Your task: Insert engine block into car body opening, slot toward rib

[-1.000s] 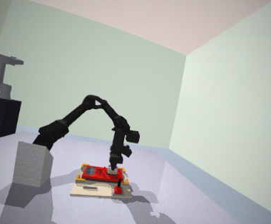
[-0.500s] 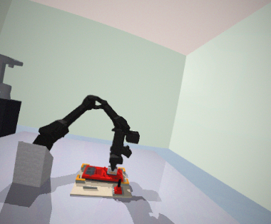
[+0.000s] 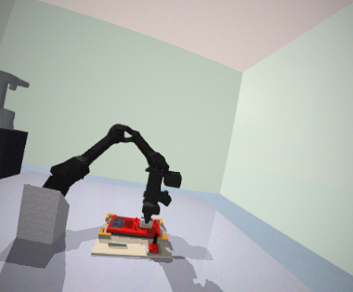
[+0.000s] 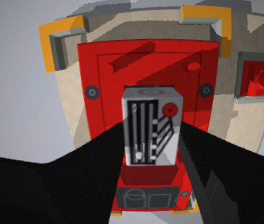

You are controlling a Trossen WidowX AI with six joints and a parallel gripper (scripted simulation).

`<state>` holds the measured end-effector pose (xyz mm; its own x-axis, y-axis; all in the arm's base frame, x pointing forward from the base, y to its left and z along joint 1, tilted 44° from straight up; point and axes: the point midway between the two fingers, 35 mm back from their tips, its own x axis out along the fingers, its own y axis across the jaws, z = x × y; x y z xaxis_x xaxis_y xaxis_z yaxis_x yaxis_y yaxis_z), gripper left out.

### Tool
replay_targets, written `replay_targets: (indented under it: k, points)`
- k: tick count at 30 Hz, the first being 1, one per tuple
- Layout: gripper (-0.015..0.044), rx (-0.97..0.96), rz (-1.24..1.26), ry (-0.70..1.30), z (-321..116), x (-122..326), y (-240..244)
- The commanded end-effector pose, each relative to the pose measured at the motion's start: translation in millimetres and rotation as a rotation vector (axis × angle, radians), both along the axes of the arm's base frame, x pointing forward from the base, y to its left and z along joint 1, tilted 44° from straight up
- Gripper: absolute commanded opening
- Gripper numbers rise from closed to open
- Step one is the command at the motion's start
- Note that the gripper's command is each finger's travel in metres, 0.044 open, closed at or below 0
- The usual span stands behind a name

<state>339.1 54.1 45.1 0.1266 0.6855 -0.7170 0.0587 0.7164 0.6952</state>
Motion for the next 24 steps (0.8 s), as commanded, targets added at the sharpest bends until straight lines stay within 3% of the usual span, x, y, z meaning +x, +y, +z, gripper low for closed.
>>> replay_targets:
  k: [1,24]
  points:
    - [0.0159,0.004,-0.002,0.003,-0.8,-0.1,1.0]
    - [0.0159,0.004,-0.002,0.003,-3.6,0.4,3.7]
